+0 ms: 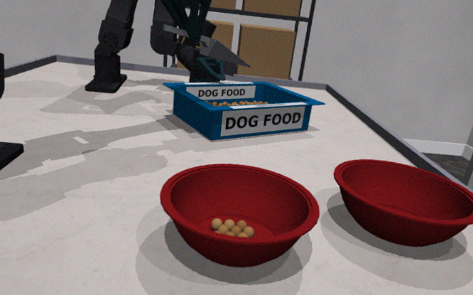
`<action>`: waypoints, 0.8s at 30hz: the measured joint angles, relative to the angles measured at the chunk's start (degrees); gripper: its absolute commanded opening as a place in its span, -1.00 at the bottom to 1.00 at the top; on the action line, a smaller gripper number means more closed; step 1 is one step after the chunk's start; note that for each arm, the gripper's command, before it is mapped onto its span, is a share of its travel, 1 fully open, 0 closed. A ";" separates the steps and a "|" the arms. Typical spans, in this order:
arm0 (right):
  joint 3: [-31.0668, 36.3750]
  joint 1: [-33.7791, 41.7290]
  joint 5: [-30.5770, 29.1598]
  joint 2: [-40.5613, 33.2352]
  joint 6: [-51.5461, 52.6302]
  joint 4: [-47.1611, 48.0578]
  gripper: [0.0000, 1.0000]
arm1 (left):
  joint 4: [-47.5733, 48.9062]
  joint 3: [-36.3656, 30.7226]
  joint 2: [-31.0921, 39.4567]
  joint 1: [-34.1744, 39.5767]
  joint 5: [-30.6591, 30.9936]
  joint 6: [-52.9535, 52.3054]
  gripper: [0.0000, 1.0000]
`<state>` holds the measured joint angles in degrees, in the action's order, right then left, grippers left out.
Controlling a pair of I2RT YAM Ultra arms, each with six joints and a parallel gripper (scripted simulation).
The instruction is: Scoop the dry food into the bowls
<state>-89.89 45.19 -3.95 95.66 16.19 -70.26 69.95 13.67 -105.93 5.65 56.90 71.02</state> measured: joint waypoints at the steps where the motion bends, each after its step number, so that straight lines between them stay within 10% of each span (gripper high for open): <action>1: 0.00 0.02 0.00 0.00 0.02 0.02 -1.00 | 0.00 0.00 0.00 0.00 0.00 0.00 -0.49; 24: -0.02 0.04 -0.09 -0.63 0.02 0.31 -1.00 | -5.79 0.57 4.96 1.09 -1.27 0.74 -0.49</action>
<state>-89.91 45.23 -4.03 95.02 16.21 -69.95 64.16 14.24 -100.97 6.74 55.64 71.77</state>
